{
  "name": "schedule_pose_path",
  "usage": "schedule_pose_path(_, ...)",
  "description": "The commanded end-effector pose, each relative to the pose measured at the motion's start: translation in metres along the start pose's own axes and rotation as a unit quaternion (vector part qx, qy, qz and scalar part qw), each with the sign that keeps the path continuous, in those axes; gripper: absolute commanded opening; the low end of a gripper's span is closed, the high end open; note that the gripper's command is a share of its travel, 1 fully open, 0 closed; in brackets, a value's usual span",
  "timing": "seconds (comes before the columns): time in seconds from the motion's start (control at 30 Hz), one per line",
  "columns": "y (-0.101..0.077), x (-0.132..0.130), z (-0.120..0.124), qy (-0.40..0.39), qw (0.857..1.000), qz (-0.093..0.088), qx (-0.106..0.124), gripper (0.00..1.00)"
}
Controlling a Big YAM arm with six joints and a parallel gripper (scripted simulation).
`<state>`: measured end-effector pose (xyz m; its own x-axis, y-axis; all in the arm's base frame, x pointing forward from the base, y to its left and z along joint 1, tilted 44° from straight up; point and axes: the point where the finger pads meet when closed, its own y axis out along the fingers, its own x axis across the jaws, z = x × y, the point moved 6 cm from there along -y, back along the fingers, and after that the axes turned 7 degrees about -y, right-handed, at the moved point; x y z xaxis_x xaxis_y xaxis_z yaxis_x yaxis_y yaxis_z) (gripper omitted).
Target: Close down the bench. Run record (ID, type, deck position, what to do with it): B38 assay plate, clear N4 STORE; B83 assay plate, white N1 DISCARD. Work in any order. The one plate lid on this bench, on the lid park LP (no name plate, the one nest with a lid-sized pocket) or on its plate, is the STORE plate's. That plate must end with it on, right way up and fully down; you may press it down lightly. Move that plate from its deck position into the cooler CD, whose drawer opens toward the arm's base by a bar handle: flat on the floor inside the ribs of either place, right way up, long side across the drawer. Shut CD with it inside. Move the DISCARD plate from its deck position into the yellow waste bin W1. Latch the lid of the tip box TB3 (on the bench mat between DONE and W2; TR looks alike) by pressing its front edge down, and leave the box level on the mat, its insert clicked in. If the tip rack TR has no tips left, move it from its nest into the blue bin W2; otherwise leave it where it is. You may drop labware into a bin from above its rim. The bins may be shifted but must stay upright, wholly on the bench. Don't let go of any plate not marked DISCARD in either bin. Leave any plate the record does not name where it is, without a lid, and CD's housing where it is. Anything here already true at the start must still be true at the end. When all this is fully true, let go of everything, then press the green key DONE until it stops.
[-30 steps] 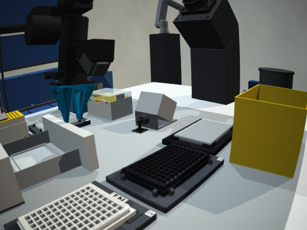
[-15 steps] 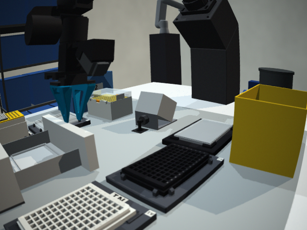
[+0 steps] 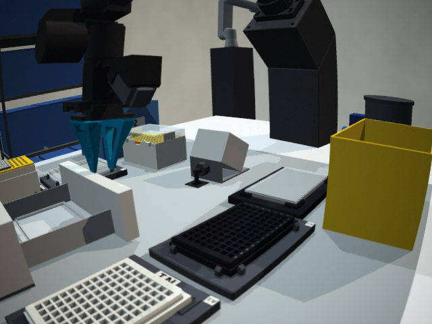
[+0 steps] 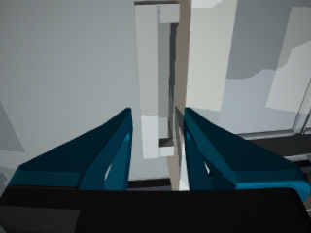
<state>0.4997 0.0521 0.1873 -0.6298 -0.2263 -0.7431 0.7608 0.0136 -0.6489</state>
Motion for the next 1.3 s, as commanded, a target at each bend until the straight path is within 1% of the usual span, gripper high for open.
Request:
schedule_pose_path(0.0,0.0356,0.0430,-0.0004,-0.004,0.998,-0.061,-0.005,0.30)
schedule_pose_path(1.07,0.0356,0.0430,-0.0004,-0.004,0.998,-0.061,-0.005,0.30)
schedule_pose_path(1.13,0.0358,0.0422,-0.0002,-0.003,0.999,-0.052,-0.003,0.30)
schedule_pose_path(1.2,0.0354,0.0463,-0.0009,-0.004,0.998,-0.063,-0.005,0.30)
schedule_pose_path(1.27,0.0354,0.0463,-0.0008,-0.004,0.998,-0.063,-0.005,0.30)
